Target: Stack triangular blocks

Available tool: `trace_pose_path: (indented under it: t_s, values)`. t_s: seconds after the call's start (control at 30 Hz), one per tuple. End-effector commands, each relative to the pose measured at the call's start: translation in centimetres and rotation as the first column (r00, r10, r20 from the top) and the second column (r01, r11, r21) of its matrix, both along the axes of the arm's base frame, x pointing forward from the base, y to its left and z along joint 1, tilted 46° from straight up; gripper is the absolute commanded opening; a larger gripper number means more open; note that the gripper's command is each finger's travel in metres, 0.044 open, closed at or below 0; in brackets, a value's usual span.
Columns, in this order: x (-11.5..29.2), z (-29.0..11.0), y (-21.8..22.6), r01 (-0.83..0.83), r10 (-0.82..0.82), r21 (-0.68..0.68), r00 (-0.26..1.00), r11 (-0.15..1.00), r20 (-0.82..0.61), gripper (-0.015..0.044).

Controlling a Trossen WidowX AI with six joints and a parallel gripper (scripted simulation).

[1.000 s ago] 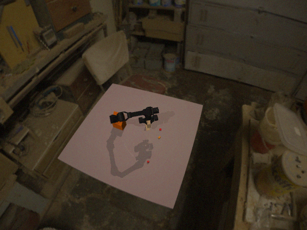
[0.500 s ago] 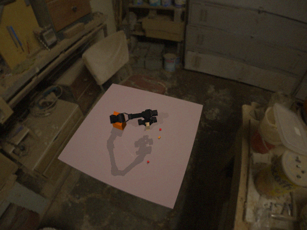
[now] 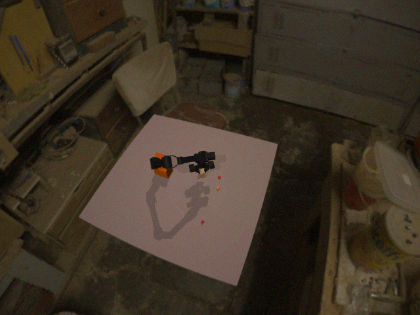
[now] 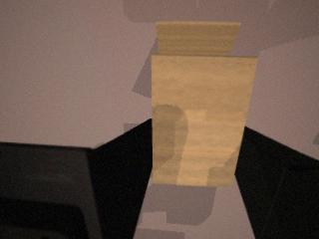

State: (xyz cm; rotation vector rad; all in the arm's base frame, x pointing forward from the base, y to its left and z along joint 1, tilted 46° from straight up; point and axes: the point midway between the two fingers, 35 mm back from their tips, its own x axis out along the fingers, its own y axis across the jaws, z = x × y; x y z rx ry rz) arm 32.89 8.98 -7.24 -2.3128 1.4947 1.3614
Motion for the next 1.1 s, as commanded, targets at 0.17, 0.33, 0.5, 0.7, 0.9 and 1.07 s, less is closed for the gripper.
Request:
trace_pose_path:
  t_s: [0.17, 0.33, 0.5, 0.7, 0.9, 1.07]
  values:
    - [-0.02, -0.06, -0.1, -0.006, 0.006, -0.006, 1.0, 1.0, 0.0, 0.0]
    - [-0.02, -0.07, -0.13, -0.008, 0.008, -0.008, 1.0, 1.0, 0.0, 0.0]
    - [0.0, -0.06, -0.13, -0.01, 0.01, -0.009, 1.0, 1.0, 0.0, 0.0]
    - [0.0, -0.09, -0.15, -0.011, 0.011, -0.01, 1.0, 1.0, -0.001, 0.0]
    - [-0.03, -0.37, -0.3, -0.012, 0.012, -0.01, 1.0, 1.0, -0.001, 0.0]
    - [-0.07, -0.66, -0.45, -0.012, 0.012, -0.01, 1.0, 1.0, -0.001, 0.0]
